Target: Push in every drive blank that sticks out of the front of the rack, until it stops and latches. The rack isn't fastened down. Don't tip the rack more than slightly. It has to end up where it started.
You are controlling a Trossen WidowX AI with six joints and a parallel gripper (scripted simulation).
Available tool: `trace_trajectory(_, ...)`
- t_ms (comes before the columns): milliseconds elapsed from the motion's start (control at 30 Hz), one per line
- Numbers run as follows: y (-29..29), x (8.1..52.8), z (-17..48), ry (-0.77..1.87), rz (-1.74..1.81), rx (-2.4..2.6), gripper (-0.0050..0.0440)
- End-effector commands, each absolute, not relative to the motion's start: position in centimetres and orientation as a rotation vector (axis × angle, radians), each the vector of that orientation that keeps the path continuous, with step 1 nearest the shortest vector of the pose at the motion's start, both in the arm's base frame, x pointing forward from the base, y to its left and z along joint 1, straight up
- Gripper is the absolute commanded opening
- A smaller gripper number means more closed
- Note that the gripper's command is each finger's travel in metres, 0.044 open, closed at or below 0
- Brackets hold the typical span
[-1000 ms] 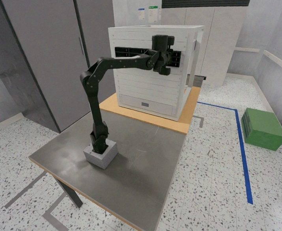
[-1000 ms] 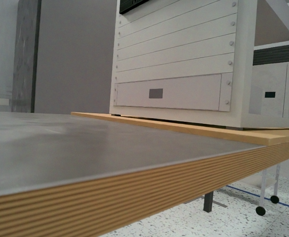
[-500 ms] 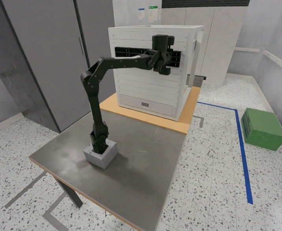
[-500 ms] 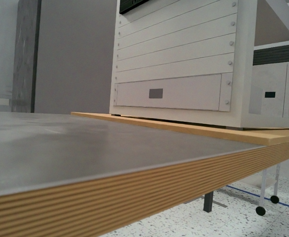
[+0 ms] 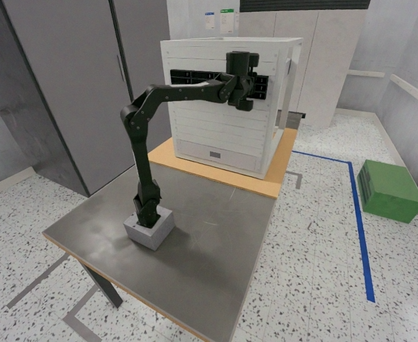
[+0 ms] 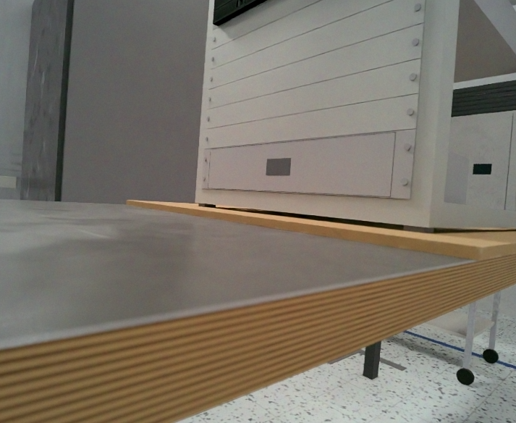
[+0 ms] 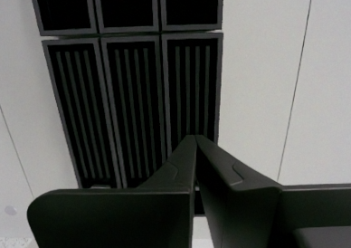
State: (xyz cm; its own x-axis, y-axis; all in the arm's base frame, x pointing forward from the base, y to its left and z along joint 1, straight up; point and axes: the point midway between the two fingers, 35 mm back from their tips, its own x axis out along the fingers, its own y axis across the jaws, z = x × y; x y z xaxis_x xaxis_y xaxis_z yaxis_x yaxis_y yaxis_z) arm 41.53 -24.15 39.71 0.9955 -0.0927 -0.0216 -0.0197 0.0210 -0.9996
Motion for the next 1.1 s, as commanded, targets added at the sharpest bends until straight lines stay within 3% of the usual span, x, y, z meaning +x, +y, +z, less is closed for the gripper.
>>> trace_trajectory(0, -24.11, 41.53, 40.76, 0.077, -0.074, -1.567, -0.005)
trace_trajectory(1067, -24.24, 42.12, 40.74, 0.077, -0.074, -1.567, -0.005)
